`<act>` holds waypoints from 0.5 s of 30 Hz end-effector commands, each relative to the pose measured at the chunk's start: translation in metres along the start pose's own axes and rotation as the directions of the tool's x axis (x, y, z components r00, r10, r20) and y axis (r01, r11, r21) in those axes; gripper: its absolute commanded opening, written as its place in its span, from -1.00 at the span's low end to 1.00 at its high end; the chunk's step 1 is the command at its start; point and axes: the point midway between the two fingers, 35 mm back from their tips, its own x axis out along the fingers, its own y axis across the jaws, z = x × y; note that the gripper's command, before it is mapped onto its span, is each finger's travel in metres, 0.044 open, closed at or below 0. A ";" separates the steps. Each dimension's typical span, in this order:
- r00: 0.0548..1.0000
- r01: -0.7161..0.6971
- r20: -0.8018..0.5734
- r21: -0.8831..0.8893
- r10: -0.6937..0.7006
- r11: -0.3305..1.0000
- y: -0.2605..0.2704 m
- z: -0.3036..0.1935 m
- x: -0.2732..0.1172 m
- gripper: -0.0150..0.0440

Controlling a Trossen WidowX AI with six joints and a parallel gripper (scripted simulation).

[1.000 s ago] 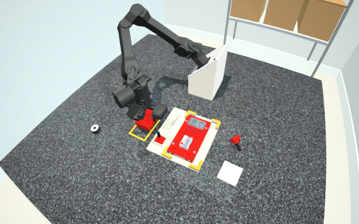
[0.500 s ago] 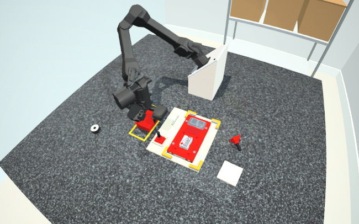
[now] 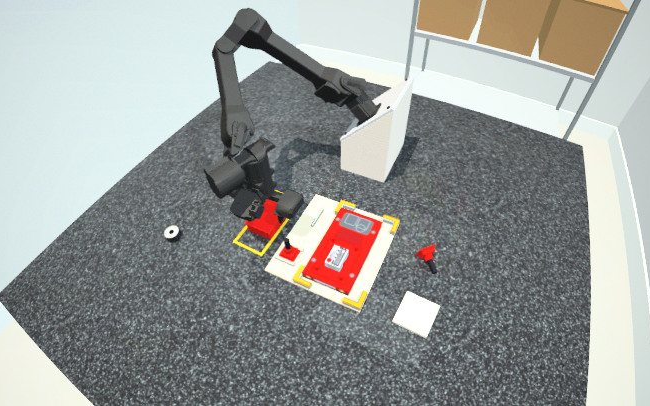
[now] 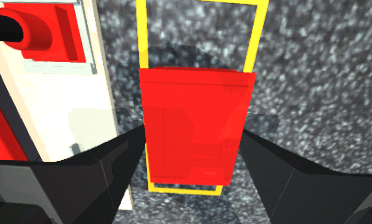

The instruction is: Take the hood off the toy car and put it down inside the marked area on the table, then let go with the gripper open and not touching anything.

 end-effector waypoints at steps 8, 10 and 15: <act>1.000 -0.004 0.005 0.001 0.004 1.000 0.001 0.001 -0.063 1.00; 1.000 -0.003 0.006 0.000 0.003 1.000 0.000 0.000 -0.071 1.00; 1.000 -0.003 0.006 0.000 0.003 1.000 0.000 0.000 -0.071 1.00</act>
